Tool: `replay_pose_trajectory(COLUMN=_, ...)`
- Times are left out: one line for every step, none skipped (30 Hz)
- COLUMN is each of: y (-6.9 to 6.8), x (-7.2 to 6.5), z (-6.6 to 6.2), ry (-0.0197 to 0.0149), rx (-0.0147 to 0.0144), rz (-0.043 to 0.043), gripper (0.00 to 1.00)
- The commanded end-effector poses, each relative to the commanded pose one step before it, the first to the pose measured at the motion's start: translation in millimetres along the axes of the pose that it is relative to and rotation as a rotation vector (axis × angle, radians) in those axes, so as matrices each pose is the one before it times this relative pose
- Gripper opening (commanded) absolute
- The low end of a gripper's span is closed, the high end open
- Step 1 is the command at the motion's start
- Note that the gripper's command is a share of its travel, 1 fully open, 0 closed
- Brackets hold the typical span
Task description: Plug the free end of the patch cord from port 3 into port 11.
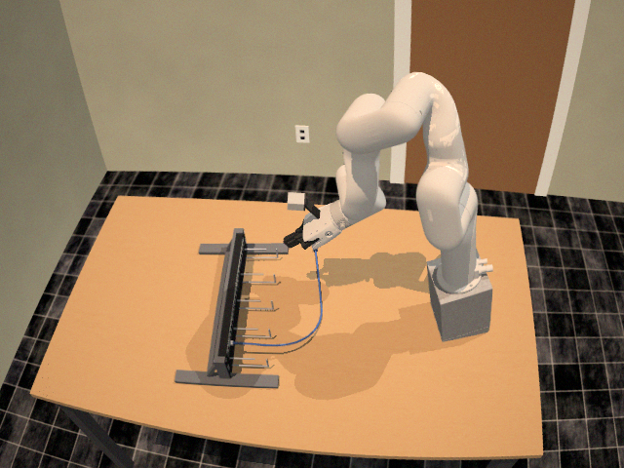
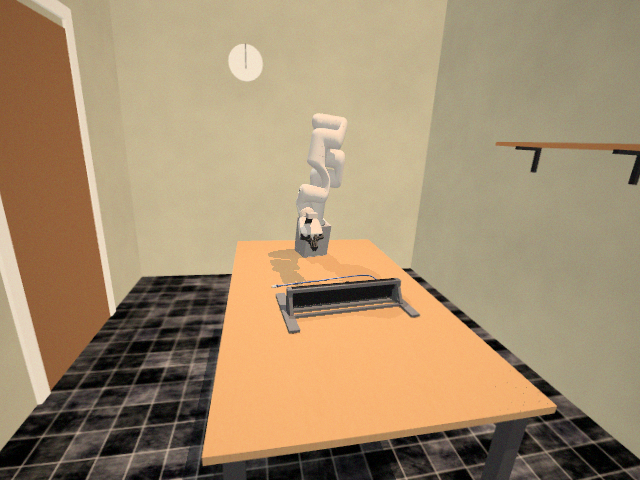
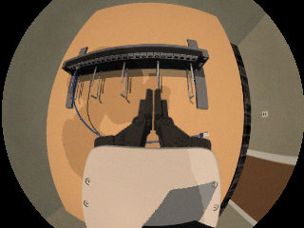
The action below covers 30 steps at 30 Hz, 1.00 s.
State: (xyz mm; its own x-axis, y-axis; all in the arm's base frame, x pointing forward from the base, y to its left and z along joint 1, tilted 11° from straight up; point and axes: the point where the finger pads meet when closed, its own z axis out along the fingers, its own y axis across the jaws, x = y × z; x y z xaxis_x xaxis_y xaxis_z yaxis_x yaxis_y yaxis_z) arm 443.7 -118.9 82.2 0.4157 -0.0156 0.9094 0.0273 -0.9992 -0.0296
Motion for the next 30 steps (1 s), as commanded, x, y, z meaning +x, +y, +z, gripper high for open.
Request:
replay_pose_trajectory(y=12.10, x=1.46, z=0.96, ry=0.00299, rx=0.00364, rz=-0.00064, gripper=0.00)
replay_pose_trajectory(y=5.20, x=0.00, z=0.00, ry=0.00000, rx=0.00000, rz=0.00000, gripper=0.00)
replay_pose_trajectory(y=5.14, x=0.00, z=0.00, ry=0.00000, rx=0.00000, rz=0.00000, gripper=0.00)
replay_pose_trajectory(y=5.02, x=0.00, z=0.00, ry=0.00000, rx=0.00000, rz=0.00000, gripper=0.00)
replay_pose_trajectory(y=4.83, x=0.00, z=0.00, ry=0.00000, rx=0.00000, rz=0.00000, gripper=0.00)
replay_pose_trajectory(y=4.57, x=0.00, z=0.00, ry=0.00000, rx=0.00000, rz=0.00000, gripper=0.00)
replay_pose_trajectory(y=4.26, x=0.00, z=0.00, ry=0.00000, rx=0.00000, rz=0.00000, gripper=0.00)
replay_pose_trajectory(y=3.90, x=0.00, z=0.01, ry=0.00001, rx=0.00000, rz=0.00000, gripper=0.00)
replay_pose_trajectory(y=3.48, x=0.00, z=0.00, ry=0.00000, rx=0.00000, rz=0.00000, gripper=0.00)
replay_pose_trajectory(y=3.02, x=0.00, z=0.00, ry=0.00000, rx=0.00000, rz=0.00000, gripper=0.00)
replay_pose_trajectory(y=2.55, x=0.00, z=0.00, ry=0.00000, rx=0.00000, rz=0.00000, gripper=0.00)
replay_pose_trajectory(y=2.06, x=0.00, z=0.00, ry=0.00000, rx=0.00000, rz=0.00000, gripper=0.00)
replay_pose_trajectory(y=1.59, x=0.00, z=0.00, ry=0.00001, rx=0.00000, rz=0.00000, gripper=0.00)
replay_pose_trajectory(y=1.14, x=0.00, z=0.00, ry=0.00000, rx=0.00000, rz=0.00000, gripper=0.00)
replay_pose_trajectory(y=0.74, x=0.00, z=0.00, ry=0.00000, rx=0.00000, rz=0.00000, gripper=0.00)
replay_pose_trajectory(y=0.40, x=0.00, z=0.00, ry=0.00000, rx=0.00000, rz=0.00000, gripper=0.00)
replay_pose_trajectory(y=0.00, x=0.00, z=0.00, ry=0.00000, rx=0.00000, rz=0.00000, gripper=0.00)
replay_pose_trajectory(y=0.00, x=0.00, z=0.00, ry=0.00000, rx=0.00000, rz=0.00000, gripper=0.00)
replay_pose_trajectory(y=0.16, x=0.00, z=0.00, ry=0.00000, rx=0.00000, rz=0.00000, gripper=0.00)
replay_pose_trajectory(y=0.02, x=0.00, z=0.00, ry=0.00000, rx=0.00000, rz=0.00000, gripper=0.00)
replay_pose_trajectory(y=0.00, x=0.00, z=0.05, ry=0.00000, rx=0.00000, rz=0.00000, gripper=0.00)
replay_pose_trajectory(y=0.00, x=0.00, z=0.33, ry=0.00000, rx=0.00000, rz=0.00000, gripper=0.00)
replay_pose_trajectory(y=0.00, x=0.00, z=0.83, ry=0.00000, rx=0.00000, rz=0.00000, gripper=0.00)
replay_pose_trajectory(y=0.00, x=0.00, z=1.50, ry=0.00000, rx=0.00000, rz=0.00000, gripper=0.00)
replay_pose_trajectory(y=-0.01, x=-0.01, z=2.30, ry=0.00000, rx=0.00000, rz=0.00000, gripper=0.00)
replay_pose_trajectory(y=0.01, x=0.01, z=3.19, ry=0.00000, rx=0.00000, rz=0.00000, gripper=0.00)
replay_pose_trajectory(y=0.00, x=0.00, z=4.12, ry=0.00000, rx=0.00000, rz=0.00000, gripper=0.00)
replay_pose_trajectory(y=0.00, x=0.00, z=5.06, ry=0.00000, rx=0.00000, rz=0.00000, gripper=0.00)
replay_pose_trajectory(y=0.00, x=0.00, z=5.99, ry=0.00000, rx=0.00000, rz=0.00000, gripper=0.00)
replay_pose_trajectory(y=0.00, x=0.00, z=6.87, ry=0.00000, rx=0.00000, rz=0.00000, gripper=0.00)
